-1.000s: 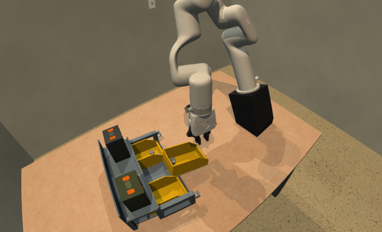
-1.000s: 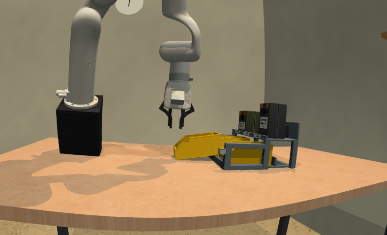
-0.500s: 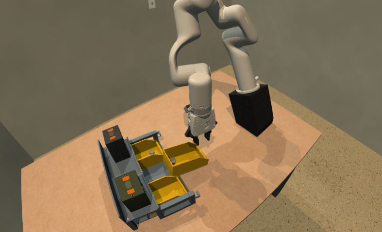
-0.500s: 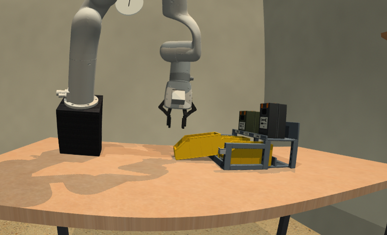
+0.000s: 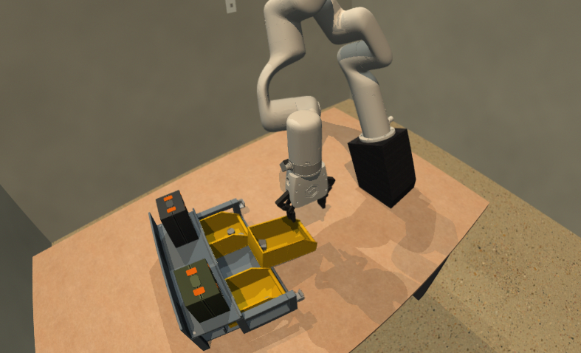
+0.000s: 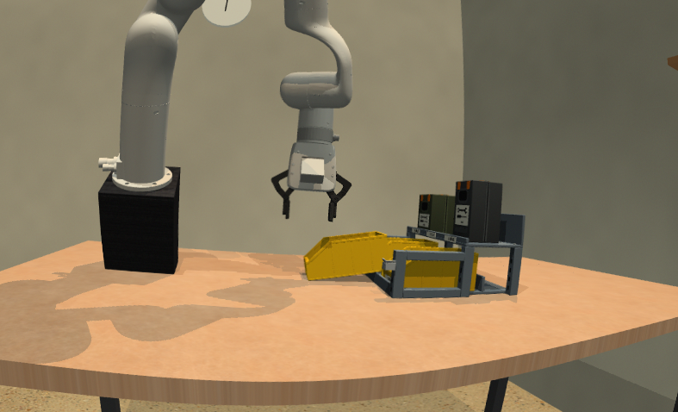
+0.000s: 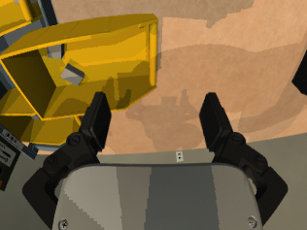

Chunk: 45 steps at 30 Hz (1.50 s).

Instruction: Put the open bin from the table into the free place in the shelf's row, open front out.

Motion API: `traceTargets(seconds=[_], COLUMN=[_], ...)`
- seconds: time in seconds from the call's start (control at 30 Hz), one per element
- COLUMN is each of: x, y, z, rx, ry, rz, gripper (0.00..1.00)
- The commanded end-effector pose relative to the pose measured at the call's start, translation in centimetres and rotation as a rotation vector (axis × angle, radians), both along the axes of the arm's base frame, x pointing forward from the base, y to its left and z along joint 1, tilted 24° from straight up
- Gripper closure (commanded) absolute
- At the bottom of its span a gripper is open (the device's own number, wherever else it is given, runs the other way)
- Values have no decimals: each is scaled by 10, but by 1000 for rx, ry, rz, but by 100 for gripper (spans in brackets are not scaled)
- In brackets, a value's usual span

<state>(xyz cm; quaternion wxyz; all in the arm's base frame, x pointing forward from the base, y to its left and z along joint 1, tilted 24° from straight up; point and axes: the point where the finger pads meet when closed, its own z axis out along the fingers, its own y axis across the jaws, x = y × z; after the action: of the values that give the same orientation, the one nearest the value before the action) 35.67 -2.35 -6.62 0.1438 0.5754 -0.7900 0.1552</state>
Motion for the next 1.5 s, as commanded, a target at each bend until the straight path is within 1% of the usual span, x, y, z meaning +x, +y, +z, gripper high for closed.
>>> traceTargets(seconds=[0.0,0.13,0.53,0.57,0.7,1.1,1.27,1.47], x=[0,-4,-4,-4,-7,-7,-6,-6], y=[-4,-21,-21,-23,-33,-33,-29,-29], z=[-9,-50,-50,-54,-77,-77,-68,-68], rx=[-9,-50,-50,-43,-50,-50,-50,-50], ry=[-33,-150,-150,-129,-150,-150,-150,-150], rz=[15,70,70,65,70,70,70,70], gripper=[0,0,0,0,0,0,0,0])
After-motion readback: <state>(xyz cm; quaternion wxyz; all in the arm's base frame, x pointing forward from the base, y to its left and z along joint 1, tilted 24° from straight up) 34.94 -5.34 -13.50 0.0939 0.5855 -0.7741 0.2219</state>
